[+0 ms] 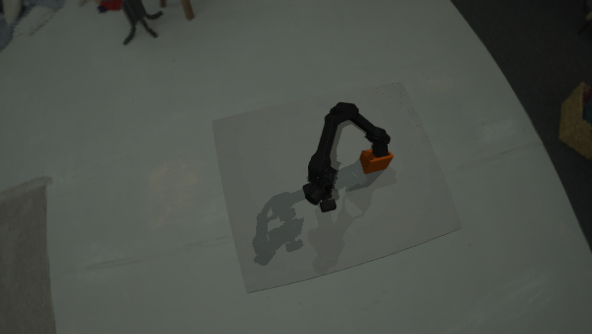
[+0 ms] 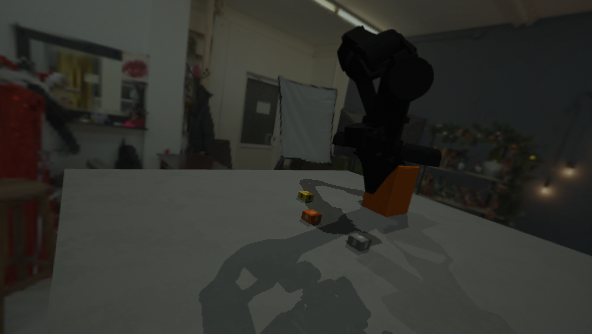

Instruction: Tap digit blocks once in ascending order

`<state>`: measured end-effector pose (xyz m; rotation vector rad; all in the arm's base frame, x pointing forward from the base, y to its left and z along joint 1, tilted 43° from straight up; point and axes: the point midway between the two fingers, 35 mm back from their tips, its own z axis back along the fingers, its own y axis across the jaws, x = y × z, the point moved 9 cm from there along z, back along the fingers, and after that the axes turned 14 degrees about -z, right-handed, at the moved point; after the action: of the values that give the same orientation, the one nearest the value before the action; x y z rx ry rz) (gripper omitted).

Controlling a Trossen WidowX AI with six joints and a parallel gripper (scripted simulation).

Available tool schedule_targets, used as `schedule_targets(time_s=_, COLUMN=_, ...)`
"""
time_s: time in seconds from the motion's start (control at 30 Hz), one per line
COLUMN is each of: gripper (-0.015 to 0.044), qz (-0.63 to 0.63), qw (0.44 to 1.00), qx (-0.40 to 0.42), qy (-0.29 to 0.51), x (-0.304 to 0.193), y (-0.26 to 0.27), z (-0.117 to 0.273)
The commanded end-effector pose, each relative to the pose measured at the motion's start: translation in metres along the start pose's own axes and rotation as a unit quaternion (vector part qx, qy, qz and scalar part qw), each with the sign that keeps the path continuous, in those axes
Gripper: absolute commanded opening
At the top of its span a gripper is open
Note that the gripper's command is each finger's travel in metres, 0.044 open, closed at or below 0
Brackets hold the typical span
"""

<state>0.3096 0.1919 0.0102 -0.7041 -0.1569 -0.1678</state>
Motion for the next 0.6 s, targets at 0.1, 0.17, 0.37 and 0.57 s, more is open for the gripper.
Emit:
schedule_targets(time_s=0.1, gripper=0.0020, qz=0.003, qw=1.000, qx=-0.016, qy=0.014, x=-0.004, y=-0.006, z=-0.069)
schedule_targets(time_s=0.17, gripper=0.0020, qz=0.003, qw=1.000, qx=-0.016, qy=0.014, x=-0.004, y=-0.006, z=-0.069)
schedule_targets(time_s=0.37, gripper=0.0020, qz=0.003, qw=1.000, qx=-0.016, qy=0.014, x=-0.004, y=-0.006, z=-0.073)
schedule_targets(time_s=0.57, gripper=0.0020, qz=0.003, qw=1.000, qx=-0.016, qy=0.013, x=-0.004, y=-0.007, z=-0.082)
